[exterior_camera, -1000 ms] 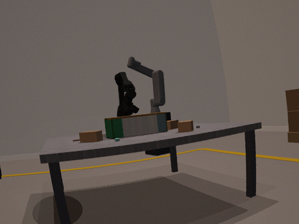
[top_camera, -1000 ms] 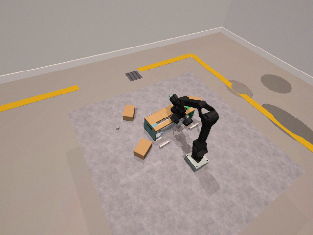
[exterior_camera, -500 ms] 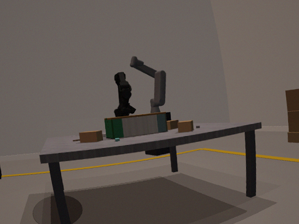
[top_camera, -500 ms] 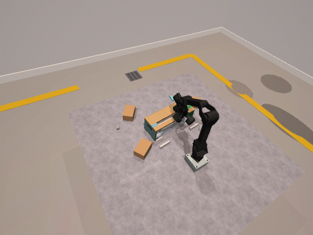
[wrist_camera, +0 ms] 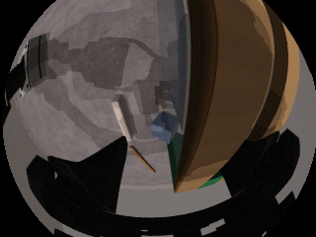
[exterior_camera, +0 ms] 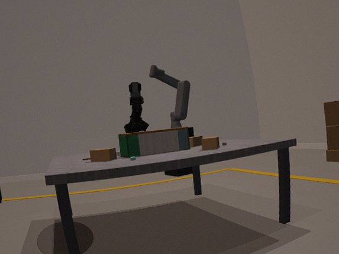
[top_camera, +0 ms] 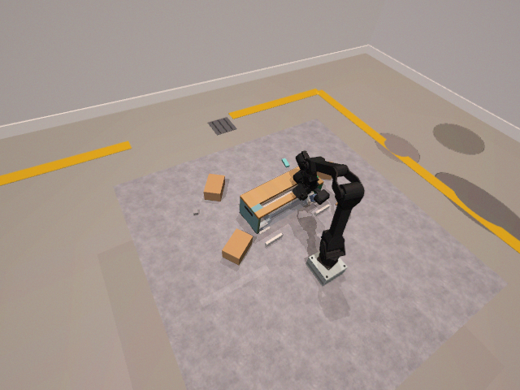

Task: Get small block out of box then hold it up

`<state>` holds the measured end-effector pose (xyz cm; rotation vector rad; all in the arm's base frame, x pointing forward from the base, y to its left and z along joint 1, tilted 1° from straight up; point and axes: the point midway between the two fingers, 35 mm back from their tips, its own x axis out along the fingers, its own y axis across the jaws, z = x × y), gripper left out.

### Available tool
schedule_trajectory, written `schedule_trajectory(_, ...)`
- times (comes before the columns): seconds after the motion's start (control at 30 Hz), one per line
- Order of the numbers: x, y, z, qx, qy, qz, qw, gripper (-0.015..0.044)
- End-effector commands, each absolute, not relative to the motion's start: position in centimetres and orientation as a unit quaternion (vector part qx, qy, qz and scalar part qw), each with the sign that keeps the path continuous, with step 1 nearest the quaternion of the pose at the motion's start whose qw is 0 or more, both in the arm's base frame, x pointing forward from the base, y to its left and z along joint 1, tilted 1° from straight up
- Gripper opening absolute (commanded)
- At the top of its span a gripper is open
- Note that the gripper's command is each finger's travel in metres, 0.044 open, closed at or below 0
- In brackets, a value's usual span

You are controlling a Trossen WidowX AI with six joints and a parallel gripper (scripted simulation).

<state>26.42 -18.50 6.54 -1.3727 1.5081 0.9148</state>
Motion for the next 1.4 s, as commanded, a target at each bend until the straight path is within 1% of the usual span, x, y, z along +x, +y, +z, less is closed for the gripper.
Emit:
schedule_trajectory(0.0,26.6,-19.3,6.7,-0.555,0.604,0.367,0.439,0.0400)
schedule_trajectory(0.1,26.6,-19.2,8.1,-0.554,0.605,0.367,0.439,0.0400)
schedule_trajectory(0.27,26.2,-18.6,13.0,-0.552,0.607,0.368,0.438,0.0400)
schedule_trajectory(0.47,26.3,-18.7,12.9,-0.556,0.604,0.365,0.439,0.0400)
schedule_trajectory(0.53,26.2,-18.6,13.5,-0.559,0.592,0.357,0.457,0.0348)
schedule_trajectory(0.57,26.0,-18.6,14.0,-0.550,0.589,0.337,0.487,0.0321)
schedule_trajectory(0.6,26.0,-18.7,14.0,-0.527,0.601,0.312,0.515,0.0295)
schedule_trajectory(0.63,25.9,-18.8,13.9,-0.502,0.611,0.286,0.541,0.0285)
schedule_trajectory(0.8,25.4,-19.3,13.8,-0.360,0.648,0.151,0.654,0.0285)
schedule_trajectory(0.97,24.9,-19.7,13.7,-0.162,0.653,-0.011,0.740,0.0285)
schedule_trajectory(1.07,24.6,-20.0,13.6,-0.034,0.636,-0.107,0.764,0.0285)
schedule_trajectory(1.2,24.1,-20.4,13.6,0.136,0.592,-0.222,0.762,0.0285)
schedule_trajectory(1.37,23.8,-20.7,13.6,0.256,0.548,-0.297,0.739,0.0285)
